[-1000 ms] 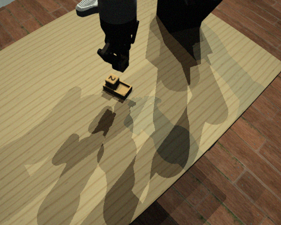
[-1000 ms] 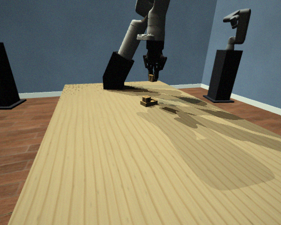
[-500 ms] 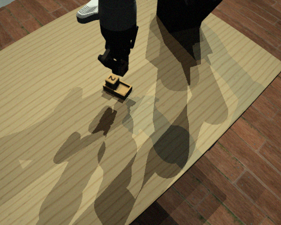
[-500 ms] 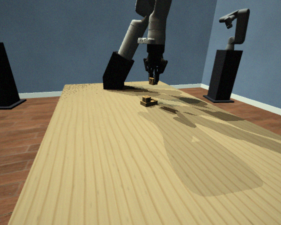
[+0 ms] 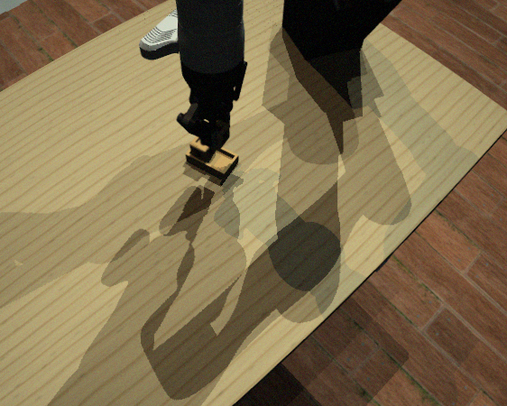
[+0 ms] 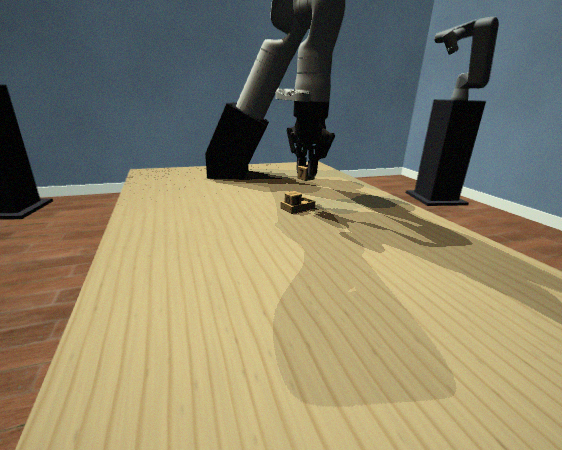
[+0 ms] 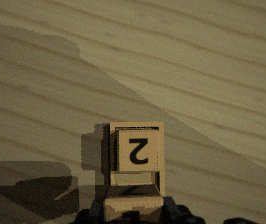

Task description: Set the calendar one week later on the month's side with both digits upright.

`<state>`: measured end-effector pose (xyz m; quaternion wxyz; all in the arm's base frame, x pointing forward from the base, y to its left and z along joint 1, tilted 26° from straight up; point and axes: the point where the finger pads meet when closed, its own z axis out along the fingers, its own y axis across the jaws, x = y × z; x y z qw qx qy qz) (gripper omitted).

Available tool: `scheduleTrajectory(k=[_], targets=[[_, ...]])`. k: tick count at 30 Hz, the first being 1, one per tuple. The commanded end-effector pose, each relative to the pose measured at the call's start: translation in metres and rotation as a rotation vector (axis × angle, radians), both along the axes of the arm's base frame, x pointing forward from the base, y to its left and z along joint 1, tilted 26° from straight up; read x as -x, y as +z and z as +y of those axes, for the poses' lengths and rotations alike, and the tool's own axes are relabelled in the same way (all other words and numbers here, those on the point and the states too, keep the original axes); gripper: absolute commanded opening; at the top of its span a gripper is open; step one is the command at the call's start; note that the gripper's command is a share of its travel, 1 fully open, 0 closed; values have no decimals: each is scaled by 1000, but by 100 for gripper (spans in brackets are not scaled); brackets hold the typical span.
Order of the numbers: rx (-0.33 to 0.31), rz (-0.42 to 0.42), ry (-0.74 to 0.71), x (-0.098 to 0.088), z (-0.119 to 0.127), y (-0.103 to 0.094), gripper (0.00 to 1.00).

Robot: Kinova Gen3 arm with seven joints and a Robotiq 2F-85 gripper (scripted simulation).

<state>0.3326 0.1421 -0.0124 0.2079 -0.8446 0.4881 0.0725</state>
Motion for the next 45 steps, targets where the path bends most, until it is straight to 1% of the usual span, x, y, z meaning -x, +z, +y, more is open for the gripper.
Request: scheduleTrajectory(k=[1, 13, 45], targets=[[-14, 18, -13, 5, 3, -11, 26], [-14, 18, -13, 3, 9, -24, 26], [-14, 18, -13, 3, 10, -25, 26]])
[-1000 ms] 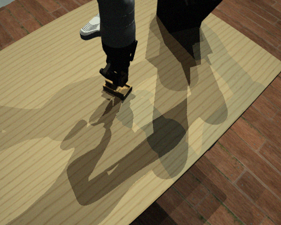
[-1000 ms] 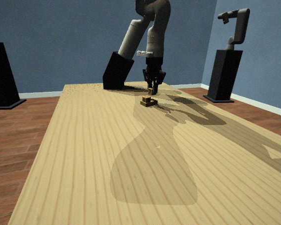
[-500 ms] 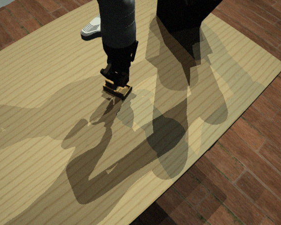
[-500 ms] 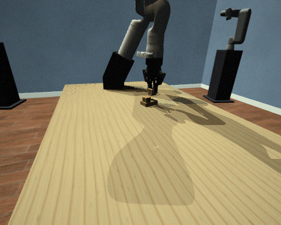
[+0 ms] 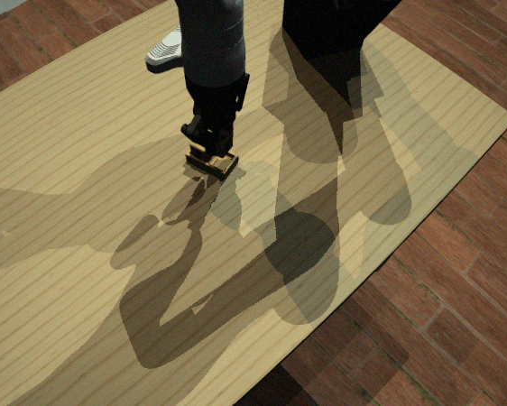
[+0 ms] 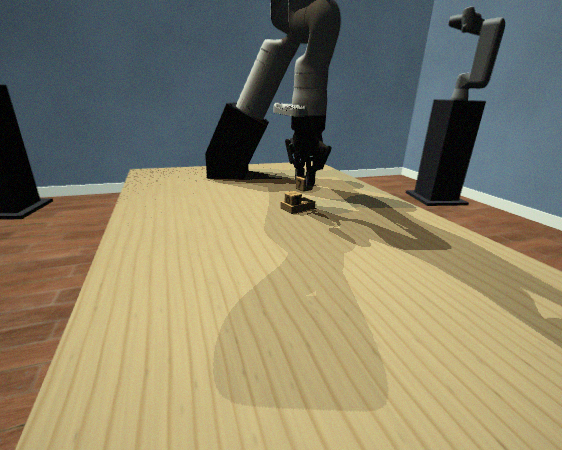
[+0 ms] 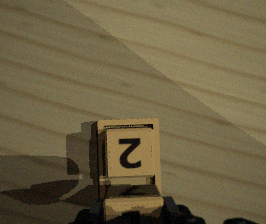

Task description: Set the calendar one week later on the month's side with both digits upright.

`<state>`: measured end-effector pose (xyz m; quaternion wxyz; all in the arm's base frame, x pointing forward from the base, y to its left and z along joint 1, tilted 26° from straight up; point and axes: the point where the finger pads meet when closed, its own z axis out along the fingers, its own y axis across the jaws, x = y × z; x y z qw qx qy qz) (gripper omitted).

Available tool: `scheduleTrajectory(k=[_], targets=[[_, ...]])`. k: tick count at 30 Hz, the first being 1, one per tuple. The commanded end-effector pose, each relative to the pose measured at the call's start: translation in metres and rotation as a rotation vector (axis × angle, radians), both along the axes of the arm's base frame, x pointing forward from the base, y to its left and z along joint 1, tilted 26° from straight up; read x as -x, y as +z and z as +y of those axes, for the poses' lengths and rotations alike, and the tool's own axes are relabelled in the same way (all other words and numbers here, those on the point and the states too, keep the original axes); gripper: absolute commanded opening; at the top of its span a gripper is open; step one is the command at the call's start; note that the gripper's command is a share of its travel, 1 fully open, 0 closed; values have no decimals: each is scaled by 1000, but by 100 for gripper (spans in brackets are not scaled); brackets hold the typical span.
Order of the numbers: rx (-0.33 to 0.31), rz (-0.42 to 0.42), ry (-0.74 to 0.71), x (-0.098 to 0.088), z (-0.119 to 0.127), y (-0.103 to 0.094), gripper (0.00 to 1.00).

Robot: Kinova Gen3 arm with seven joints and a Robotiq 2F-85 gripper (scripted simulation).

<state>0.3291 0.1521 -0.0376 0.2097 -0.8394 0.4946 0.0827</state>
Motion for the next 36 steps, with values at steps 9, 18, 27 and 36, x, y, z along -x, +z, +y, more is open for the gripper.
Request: scheduleTrajectory(k=[9, 18, 27, 36], targets=[[0, -1, 0, 0, 0, 0, 26], [0, -1, 0, 0, 0, -1, 26], [0, -1, 0, -1, 2, -5, 26], [0, -1, 0, -1, 5, -12, 26]])
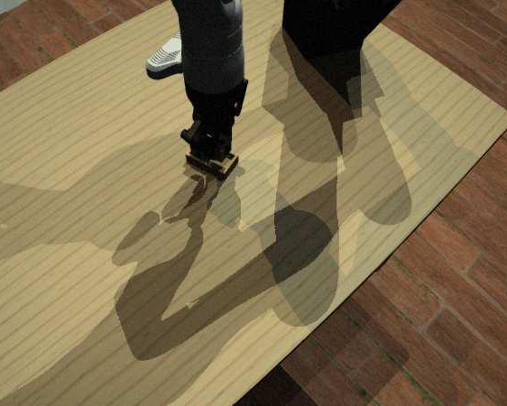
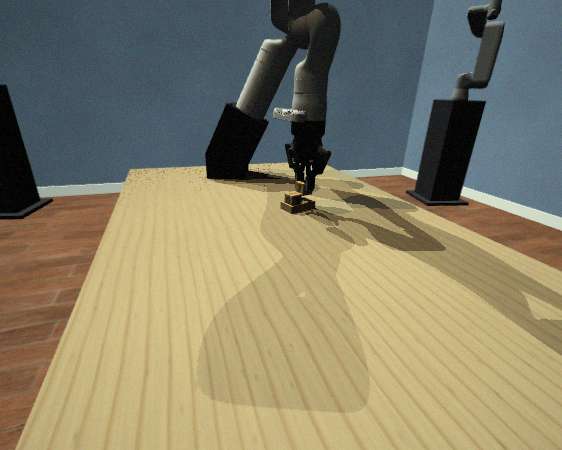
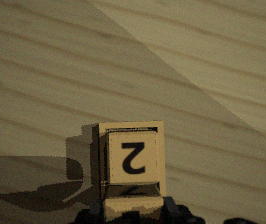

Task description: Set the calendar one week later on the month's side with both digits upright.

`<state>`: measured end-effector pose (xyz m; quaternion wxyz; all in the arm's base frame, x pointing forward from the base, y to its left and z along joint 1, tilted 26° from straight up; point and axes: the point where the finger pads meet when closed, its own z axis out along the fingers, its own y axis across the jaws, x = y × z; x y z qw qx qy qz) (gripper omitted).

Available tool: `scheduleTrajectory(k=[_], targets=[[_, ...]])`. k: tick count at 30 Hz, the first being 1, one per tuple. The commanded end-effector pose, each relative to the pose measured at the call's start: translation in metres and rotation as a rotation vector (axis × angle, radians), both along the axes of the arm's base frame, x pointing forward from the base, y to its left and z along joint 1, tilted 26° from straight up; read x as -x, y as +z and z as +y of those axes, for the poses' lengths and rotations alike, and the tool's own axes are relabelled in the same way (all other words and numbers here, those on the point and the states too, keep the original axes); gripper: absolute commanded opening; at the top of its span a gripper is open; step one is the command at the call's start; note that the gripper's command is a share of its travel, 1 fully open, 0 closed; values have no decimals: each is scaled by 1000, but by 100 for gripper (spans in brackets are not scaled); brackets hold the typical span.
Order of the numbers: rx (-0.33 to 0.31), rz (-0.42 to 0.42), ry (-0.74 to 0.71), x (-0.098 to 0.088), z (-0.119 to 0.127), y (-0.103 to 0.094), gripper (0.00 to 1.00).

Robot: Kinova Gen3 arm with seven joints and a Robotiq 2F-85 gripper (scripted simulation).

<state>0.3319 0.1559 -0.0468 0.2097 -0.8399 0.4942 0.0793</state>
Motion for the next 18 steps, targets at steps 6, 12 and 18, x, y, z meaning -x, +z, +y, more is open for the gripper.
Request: scheduleTrajectory(k=[6, 12, 18], targets=[[-3, 5, 0, 1, 4, -7, 26], [-3, 5, 0, 1, 5, -9, 26], [-3, 5, 0, 1, 6, -11, 26]])
